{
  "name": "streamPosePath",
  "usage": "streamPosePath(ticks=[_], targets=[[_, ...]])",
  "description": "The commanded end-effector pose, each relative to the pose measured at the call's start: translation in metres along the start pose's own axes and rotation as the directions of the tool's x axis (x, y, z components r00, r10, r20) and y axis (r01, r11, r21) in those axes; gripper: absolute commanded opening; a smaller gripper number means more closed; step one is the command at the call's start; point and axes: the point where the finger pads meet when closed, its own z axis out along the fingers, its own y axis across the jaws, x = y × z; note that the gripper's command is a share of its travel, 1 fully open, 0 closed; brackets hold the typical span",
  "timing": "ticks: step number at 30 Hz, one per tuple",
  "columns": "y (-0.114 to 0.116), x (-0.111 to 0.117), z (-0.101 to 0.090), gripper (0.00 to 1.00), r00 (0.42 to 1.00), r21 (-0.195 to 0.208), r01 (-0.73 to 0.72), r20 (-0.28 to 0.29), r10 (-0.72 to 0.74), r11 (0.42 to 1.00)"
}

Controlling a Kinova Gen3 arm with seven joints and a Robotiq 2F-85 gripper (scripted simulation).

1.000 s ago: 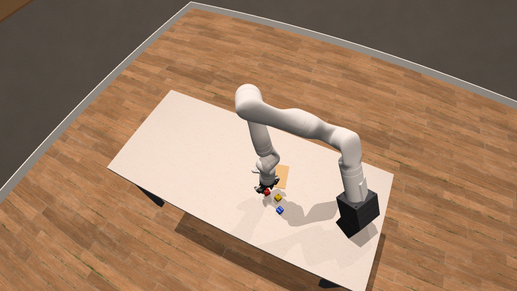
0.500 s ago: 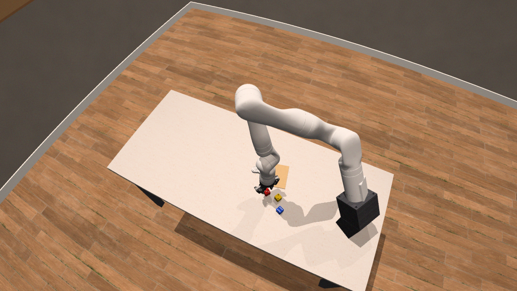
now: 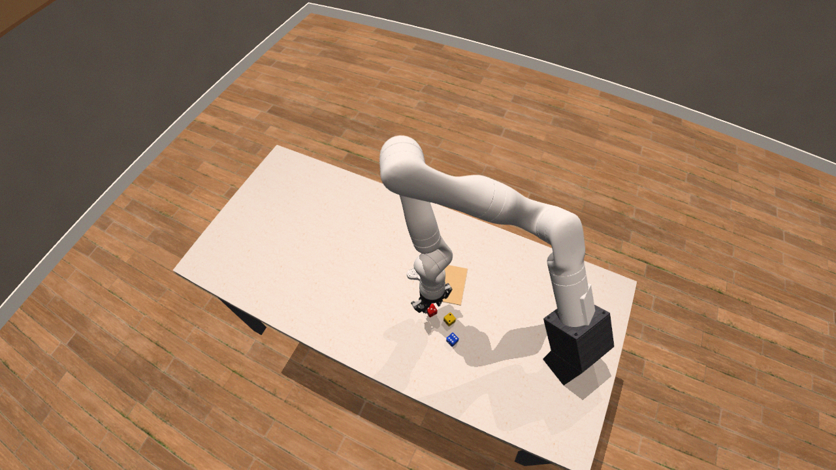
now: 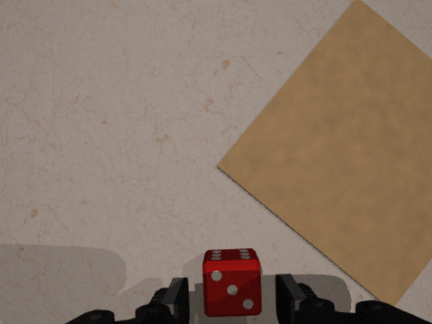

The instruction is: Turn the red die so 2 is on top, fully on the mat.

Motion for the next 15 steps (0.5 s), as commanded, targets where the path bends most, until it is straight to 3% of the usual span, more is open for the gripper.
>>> streamPosePath(ticks=[1,15], targets=[[-0.001,-0.002,0.000,0.46,1.000,0.001,0.004,0.000,-0.004,1.000],[-0.001,-0.002,0.013,0.46,1.000,0.001,0.004,0.000,-0.004,1.000]])
